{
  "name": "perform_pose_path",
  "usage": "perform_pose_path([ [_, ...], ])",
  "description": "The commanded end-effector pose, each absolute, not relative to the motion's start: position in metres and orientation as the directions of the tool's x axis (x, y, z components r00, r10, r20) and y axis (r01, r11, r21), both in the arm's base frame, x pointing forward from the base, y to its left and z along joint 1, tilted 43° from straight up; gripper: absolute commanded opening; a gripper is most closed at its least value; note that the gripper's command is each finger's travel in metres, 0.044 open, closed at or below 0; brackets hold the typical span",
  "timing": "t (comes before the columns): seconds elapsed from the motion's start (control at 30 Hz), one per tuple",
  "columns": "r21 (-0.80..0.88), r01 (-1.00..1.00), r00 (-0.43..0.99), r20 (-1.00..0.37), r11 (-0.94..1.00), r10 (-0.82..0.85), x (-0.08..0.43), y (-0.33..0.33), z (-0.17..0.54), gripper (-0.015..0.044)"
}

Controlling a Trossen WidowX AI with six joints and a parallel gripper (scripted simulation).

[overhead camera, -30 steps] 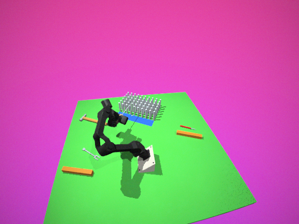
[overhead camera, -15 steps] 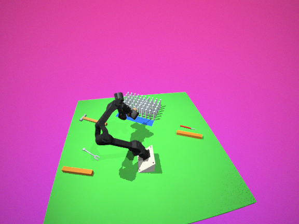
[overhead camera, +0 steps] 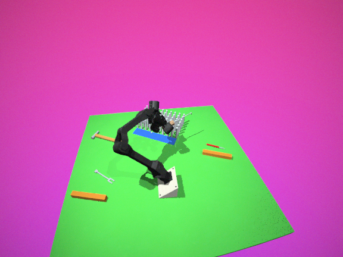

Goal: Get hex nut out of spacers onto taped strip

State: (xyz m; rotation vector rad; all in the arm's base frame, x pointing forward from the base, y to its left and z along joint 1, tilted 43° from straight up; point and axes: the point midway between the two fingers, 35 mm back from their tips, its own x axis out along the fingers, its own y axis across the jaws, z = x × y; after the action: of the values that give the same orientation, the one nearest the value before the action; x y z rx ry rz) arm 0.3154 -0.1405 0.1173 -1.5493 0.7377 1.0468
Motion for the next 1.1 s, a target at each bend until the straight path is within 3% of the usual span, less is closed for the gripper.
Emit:
perform_pose_path([
  [0.0, -0.388, -0.902, 0.389, -0.921, -0.191, 0.033, 0.31, -0.169, 0.103, 0.0],
  [0.5, -0.217, -0.976, 0.216, -0.976, 0.011, -0.005, 0.257, -0.26, 0.029, 0.0],
  [1.07, -0.021, -0.973, 0.036, -0.997, 0.23, 0.063, 0.156, -0.323, -0.06, 0.0],
])
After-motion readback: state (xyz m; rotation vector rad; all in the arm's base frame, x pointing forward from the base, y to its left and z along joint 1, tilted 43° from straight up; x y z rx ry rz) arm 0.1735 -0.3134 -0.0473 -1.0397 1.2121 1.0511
